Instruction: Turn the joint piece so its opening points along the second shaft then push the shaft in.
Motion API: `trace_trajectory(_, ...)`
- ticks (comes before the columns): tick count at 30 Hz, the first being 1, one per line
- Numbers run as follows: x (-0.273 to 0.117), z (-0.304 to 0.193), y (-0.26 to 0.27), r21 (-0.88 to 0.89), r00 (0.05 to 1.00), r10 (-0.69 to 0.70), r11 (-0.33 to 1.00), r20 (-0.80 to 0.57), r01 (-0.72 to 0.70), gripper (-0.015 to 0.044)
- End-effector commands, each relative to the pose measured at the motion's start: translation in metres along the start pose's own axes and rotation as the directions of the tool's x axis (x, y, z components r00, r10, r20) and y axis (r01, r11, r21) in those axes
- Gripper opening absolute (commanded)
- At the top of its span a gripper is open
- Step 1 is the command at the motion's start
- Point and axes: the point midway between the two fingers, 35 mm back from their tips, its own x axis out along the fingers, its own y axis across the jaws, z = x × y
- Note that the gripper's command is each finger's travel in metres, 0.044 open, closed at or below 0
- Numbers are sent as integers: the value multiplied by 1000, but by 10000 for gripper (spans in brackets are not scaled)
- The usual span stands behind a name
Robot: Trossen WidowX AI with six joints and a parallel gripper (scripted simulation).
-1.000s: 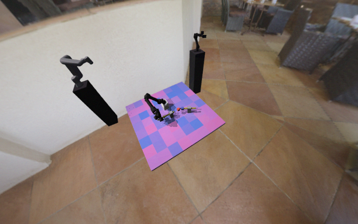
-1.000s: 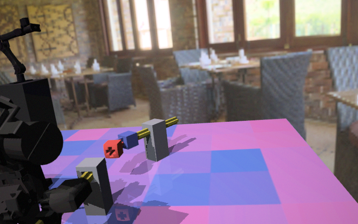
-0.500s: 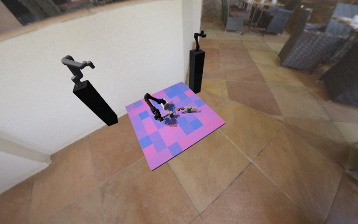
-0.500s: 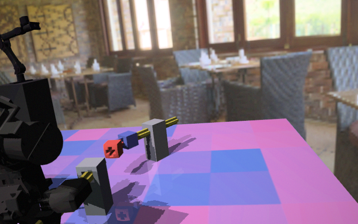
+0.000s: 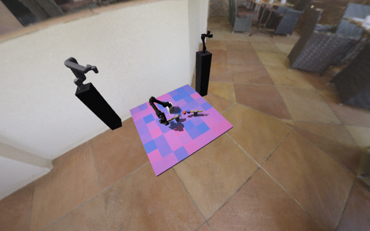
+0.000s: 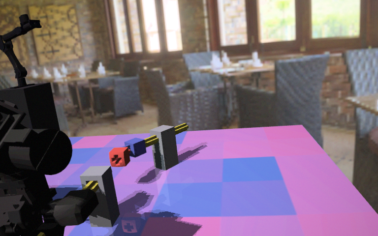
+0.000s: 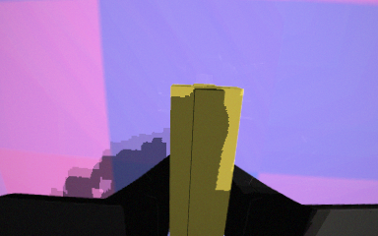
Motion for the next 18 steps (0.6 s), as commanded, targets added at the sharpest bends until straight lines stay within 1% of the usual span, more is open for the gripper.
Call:
trace_trajectory(1, 1, -1, -1, -2, 1000, -31, 1000, -3, 31, 67)
trace_trajectory(11, 1, 1, -1, -2, 997, -81, 997, -2, 81, 67)
trace_trajectory(12, 0, 1, 0, 0, 998, -63, 998, 0, 63, 60)
trace_trajectory(18, 0, 1, 0, 0, 998, -63, 998, 0, 63, 20)
